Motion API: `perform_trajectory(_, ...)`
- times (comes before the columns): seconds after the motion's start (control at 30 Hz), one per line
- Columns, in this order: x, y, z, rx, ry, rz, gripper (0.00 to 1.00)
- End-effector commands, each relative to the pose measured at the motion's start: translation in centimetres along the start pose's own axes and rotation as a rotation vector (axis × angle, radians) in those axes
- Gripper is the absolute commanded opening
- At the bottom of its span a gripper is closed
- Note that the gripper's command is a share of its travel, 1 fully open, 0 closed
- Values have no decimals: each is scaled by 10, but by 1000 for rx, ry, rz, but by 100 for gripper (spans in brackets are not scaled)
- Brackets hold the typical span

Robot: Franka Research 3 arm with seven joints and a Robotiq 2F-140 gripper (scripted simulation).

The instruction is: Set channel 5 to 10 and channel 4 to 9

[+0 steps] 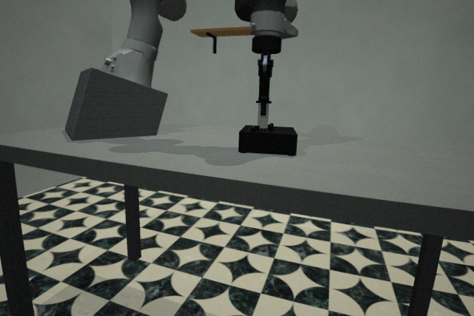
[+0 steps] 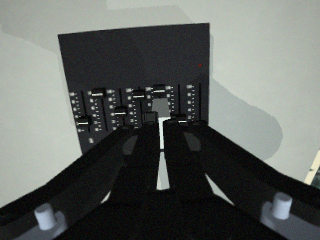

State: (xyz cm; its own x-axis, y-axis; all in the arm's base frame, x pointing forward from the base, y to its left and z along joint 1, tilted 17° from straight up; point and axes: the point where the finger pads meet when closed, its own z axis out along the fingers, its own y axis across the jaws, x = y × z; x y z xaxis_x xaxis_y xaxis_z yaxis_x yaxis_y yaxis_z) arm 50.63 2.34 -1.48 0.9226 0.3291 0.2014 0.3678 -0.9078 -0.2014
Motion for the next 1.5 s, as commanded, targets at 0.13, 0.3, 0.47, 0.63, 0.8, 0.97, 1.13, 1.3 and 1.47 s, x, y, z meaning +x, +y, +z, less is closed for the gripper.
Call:
perform_trajectory(0.13, 0, 0, -3, -1, 3, -5, 0)
perform_trajectory(0.3, 0, 0, -14, -1, 3, -5, 0)
perform_trajectory(0.47, 0, 0, -30, -1, 3, -5, 0)
perform_trajectory(0.63, 0, 0, -37, -1, 3, -5, 0)
perform_trajectory(0.8, 0, 0, -41, -1, 3, -5, 0)
perform_trajectory(0.97, 0, 0, -41, -1, 3, -5, 0)
perform_trajectory(1.13, 0, 0, -41, -1, 3, -5, 0)
perform_trajectory(1.3, 0, 0, -41, -1, 3, -5, 100)
perform_trajectory(1.47, 0, 0, -48, -1, 3, -5, 100)
